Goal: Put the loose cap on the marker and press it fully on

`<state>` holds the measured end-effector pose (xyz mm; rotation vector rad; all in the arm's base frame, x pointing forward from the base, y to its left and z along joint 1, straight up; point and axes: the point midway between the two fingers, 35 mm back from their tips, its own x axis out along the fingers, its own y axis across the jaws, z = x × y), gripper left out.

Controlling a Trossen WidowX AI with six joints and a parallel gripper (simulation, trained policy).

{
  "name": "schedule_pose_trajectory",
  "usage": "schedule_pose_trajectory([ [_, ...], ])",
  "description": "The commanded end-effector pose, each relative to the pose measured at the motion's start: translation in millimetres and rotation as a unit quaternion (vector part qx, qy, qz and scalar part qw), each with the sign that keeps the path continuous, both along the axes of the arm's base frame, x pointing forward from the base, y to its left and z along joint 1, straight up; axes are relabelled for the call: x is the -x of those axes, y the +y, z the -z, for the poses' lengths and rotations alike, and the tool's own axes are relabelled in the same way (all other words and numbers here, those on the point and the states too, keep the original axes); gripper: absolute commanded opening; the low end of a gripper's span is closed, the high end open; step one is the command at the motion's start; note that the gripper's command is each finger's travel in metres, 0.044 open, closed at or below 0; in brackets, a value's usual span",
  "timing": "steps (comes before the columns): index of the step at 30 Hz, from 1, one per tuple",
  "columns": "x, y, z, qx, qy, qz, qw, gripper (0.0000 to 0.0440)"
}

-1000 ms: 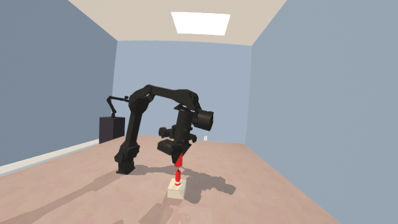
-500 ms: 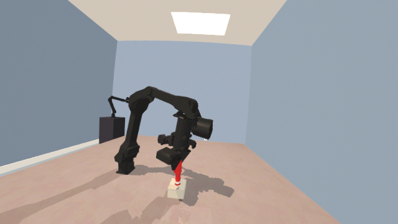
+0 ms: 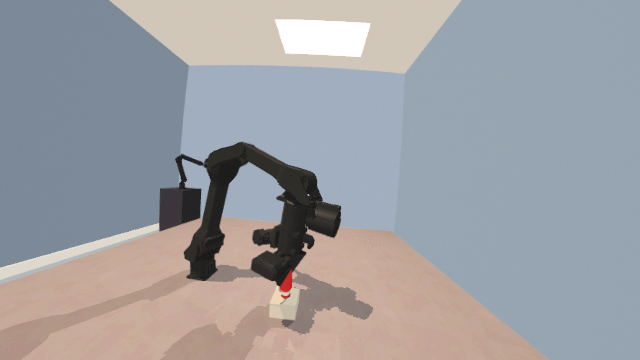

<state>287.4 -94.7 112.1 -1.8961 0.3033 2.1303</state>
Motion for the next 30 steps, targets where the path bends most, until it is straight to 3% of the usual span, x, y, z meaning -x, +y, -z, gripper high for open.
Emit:
schedule_pose_trajectory([
  [1, 8, 4, 14, -0.007, 0.02, -0.007, 1.0, 0.0079],
  [5, 10, 4, 20, -0.005, 0.027, -0.008, 1.0, 0.0184],
  [7, 12, 5, 20, -0.007, 0.029, -0.008, 1.0, 0.0188],
  [9, 15, 7, 18, -0.012, 0.03, -0.008, 0.999, 0.0223],
  [17, 20, 12, 12, -0.018, 0.017, -0.006, 1.0, 0.0431],
  [30, 9, 11, -25, -0.011, -0.051, -0.002, 0.999, 0.044],
])
